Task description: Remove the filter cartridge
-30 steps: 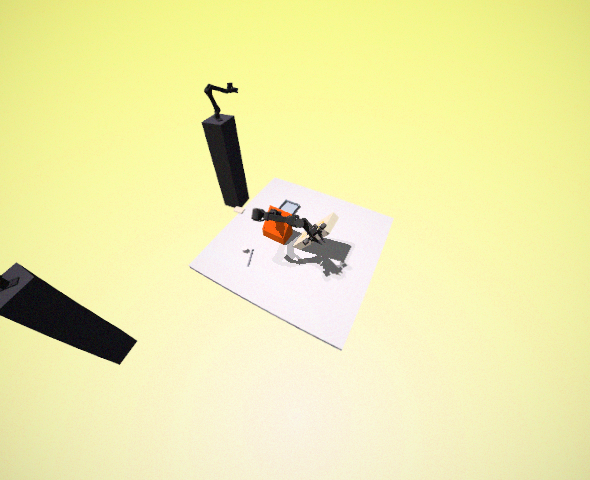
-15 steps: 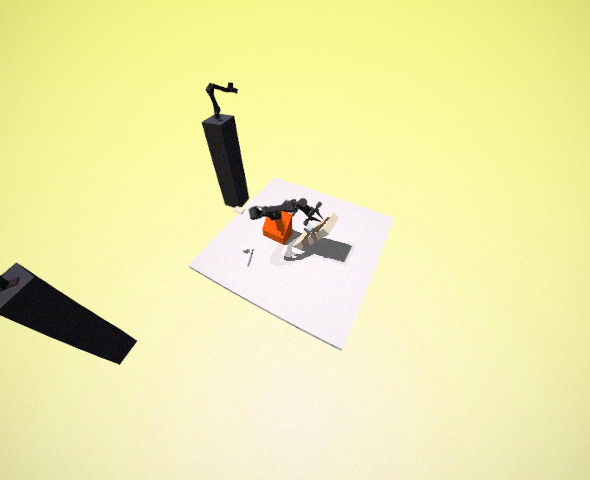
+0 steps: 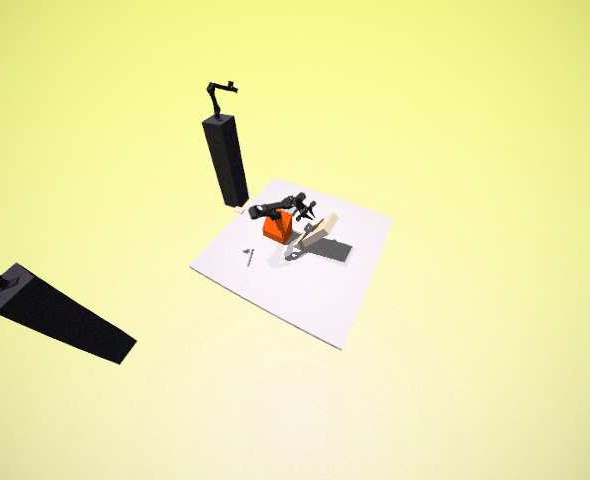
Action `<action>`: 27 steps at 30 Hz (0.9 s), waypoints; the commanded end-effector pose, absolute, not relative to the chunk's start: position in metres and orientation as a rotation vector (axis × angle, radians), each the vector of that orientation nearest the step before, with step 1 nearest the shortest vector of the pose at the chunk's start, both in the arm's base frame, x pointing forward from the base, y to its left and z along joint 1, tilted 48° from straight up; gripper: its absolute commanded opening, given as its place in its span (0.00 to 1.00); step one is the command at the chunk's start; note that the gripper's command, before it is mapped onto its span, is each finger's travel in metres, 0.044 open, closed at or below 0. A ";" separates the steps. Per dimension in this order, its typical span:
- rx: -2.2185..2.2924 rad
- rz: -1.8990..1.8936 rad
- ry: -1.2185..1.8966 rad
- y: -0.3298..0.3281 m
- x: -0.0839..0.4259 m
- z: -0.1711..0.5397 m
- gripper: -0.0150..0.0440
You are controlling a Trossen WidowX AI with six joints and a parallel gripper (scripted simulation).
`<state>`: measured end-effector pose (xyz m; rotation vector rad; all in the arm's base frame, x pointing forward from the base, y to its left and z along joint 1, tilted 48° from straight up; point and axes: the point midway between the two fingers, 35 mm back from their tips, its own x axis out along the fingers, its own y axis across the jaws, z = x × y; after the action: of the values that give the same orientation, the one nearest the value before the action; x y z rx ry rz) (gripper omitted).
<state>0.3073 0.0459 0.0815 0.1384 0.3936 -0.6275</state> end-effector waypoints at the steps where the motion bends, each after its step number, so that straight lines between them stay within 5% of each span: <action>1: 0.139 -0.635 0.391 0.043 0.308 0.079 0.41; 27: 0.140 -0.635 0.391 0.021 0.340 0.063 0.41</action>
<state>0.3371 0.0228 0.0667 0.1468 0.3833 -0.6399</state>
